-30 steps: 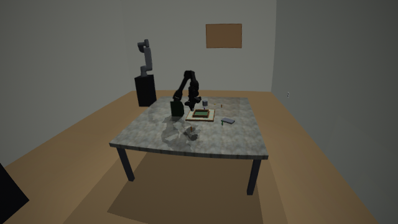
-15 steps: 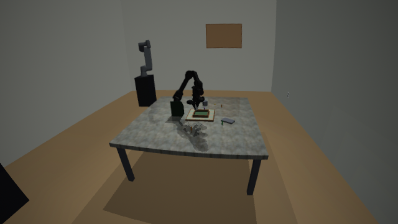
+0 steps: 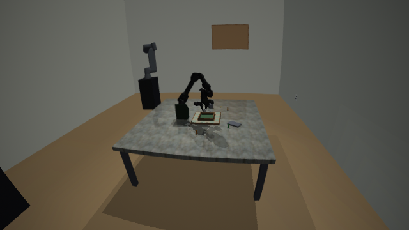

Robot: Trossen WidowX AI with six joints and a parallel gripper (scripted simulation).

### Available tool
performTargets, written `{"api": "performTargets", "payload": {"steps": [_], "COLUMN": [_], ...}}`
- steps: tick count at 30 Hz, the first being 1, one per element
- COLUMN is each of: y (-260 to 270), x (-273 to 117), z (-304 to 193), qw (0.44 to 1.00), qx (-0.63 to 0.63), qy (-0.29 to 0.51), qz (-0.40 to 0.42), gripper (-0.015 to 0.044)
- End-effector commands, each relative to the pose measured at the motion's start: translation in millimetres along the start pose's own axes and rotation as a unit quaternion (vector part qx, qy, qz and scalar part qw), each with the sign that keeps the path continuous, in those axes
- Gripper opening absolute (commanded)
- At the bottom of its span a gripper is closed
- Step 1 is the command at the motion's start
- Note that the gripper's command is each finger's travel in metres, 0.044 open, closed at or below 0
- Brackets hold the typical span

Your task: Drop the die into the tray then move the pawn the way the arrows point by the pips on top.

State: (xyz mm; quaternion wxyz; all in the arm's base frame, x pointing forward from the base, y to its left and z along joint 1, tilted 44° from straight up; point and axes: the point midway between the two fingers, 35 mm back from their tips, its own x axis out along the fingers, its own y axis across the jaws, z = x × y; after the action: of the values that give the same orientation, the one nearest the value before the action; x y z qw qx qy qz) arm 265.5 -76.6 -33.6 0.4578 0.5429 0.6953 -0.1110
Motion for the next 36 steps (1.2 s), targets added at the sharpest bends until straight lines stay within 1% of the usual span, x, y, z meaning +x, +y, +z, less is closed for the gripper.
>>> {"api": "performTargets", "payload": {"steps": [1, 18, 25, 27, 36], "y": [11, 46, 47, 46, 38], "x": [3, 18, 19, 22, 31], "z": [-12, -61, -63, -64, -65], "qw": [0.999, 0.966, 0.964, 0.964, 0.953], "qx": [0.053, 0.258, 0.266, 0.267, 0.265], "qy": [0.003, 0.023, 0.022, 0.005, -0.121], "qz": [0.004, 0.006, 0.003, -0.011, -0.089], "gripper": [0.0, 0.0, 0.0, 0.0, 0.0]}}
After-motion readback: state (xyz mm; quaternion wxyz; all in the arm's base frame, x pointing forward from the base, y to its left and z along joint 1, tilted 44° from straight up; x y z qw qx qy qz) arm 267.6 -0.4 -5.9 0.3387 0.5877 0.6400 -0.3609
